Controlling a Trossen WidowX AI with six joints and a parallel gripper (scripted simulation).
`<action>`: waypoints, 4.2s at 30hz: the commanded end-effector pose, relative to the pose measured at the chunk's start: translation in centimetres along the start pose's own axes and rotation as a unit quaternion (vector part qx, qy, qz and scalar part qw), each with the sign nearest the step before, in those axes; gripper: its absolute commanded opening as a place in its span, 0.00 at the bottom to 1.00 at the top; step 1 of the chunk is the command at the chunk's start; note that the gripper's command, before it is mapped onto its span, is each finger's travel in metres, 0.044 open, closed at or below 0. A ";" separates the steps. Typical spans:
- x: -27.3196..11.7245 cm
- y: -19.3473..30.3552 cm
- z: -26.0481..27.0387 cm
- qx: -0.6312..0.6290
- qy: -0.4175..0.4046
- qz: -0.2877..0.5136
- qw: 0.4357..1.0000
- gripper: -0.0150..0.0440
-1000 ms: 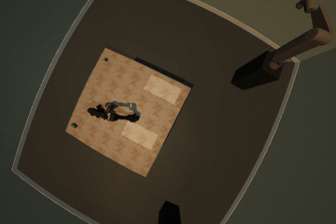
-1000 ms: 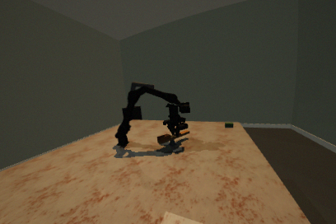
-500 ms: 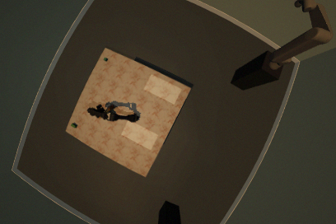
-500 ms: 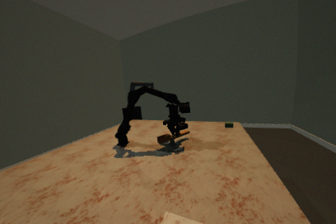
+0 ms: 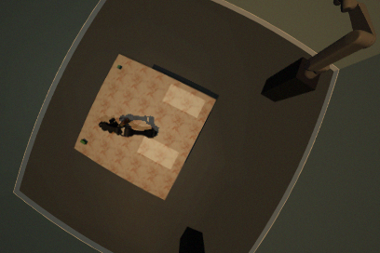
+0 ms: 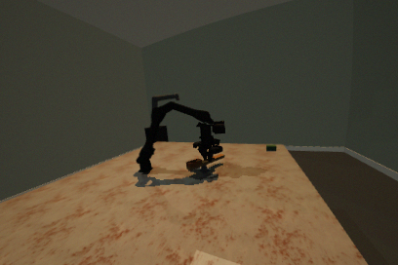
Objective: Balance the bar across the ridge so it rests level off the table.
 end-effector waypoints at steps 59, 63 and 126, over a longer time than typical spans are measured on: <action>0.0 0.0 0.0 0.000 0.000 0.000 1.000 0.54; 0.0 0.0 0.0 0.000 0.000 0.000 1.000 0.54; -8.4 -0.1 -0.2 0.000 0.001 -0.001 1.000 1.00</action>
Point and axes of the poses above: the point midway between the two fingers, 35 mm back from their tips, its own x axis out along the fingers, its own z axis across the jaws, y = z × x, the point moved 5 cm from there along -x, back along the fingers, and after that the axes turned 15 degrees about -x, right-handed, at the moved point
